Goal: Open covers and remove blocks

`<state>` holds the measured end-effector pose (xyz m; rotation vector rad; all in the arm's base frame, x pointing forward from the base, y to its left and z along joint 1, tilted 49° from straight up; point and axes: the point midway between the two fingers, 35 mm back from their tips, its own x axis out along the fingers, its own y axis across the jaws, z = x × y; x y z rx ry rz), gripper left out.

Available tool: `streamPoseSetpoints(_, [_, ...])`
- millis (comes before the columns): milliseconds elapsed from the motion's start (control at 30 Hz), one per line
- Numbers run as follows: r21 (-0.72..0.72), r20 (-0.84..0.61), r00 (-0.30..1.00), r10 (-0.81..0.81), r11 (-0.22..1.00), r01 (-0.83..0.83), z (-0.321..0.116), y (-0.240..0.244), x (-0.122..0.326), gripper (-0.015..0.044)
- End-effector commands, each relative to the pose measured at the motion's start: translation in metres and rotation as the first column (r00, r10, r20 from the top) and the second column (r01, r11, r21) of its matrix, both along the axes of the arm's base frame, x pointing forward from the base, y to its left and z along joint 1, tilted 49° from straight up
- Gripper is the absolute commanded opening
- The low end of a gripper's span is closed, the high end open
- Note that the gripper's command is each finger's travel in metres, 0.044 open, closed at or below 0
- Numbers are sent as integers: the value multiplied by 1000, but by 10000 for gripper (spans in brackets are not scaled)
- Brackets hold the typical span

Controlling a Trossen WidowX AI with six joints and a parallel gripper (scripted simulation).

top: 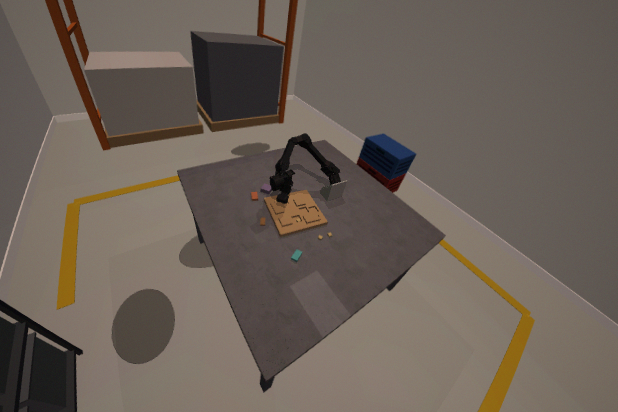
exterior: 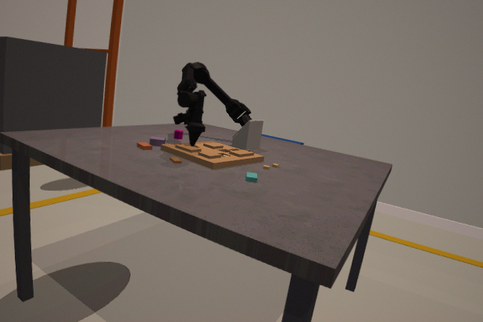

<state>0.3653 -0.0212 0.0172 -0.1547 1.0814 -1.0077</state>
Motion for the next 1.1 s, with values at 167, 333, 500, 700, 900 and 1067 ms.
streamPoseSetpoints(167, [-3,-3,1000,3,1000,-3,-2,-3,0,144])
streamPoseSetpoints(333, [-3,-3,1000,3,1000,-3,-5,-6,1,144])
streamPoseSetpoints(500, [-4,-3,1000,3,1000,-3,-8,-9,1,144])
streamPoseSetpoints(700, [-4,-3,1000,3,1000,-3,-8,-9,1,144])
streamPoseSetpoints(900, [0,1,1000,1,1000,-1,-7,-8,1,110])
streamPoseSetpoints(1067, [0,1,1000,1,1000,-1,-7,-8,1,80])
